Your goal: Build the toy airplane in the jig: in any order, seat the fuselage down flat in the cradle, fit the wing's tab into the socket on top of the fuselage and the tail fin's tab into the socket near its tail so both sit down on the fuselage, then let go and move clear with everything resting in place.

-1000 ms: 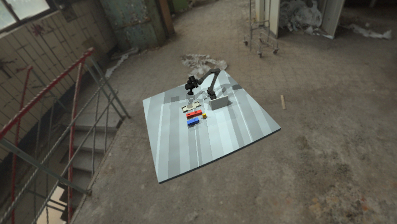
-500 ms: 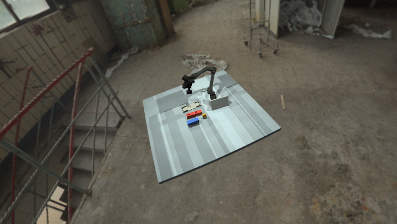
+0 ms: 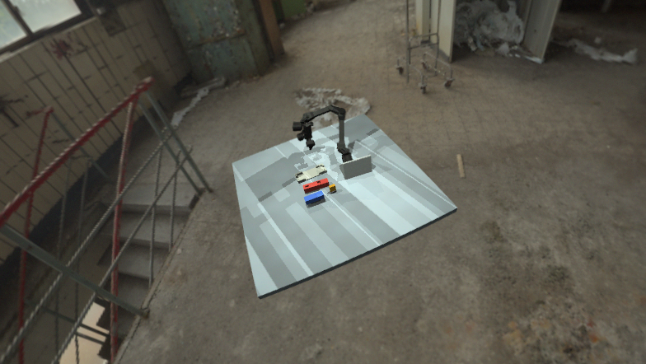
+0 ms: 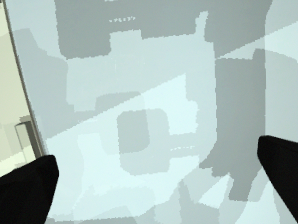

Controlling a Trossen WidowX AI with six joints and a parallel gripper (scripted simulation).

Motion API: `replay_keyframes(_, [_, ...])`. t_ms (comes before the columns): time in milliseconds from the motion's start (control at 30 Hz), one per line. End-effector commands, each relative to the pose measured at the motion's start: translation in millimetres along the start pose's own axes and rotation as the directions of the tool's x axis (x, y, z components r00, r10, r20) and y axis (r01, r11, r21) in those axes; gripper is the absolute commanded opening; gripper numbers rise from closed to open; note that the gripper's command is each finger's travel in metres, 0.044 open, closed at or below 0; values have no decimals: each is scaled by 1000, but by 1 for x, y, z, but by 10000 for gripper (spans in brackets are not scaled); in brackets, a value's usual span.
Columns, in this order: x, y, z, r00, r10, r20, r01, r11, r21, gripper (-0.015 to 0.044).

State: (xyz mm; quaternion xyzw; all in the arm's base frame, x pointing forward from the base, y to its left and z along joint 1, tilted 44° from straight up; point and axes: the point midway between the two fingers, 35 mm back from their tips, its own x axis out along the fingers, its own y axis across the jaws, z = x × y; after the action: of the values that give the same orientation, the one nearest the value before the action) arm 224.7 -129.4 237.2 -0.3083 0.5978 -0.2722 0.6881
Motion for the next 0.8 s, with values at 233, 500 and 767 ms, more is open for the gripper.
replay_keyframes(233, [-13,-5,-16,989,78,-123,-74,997,31,440])
replay_keyframes(500, [-5,116,57,984,139,-112,-136,990,32,440])
replay_keyframes(767, [-9,266,63,985,118,-124,-115,993,32,440])
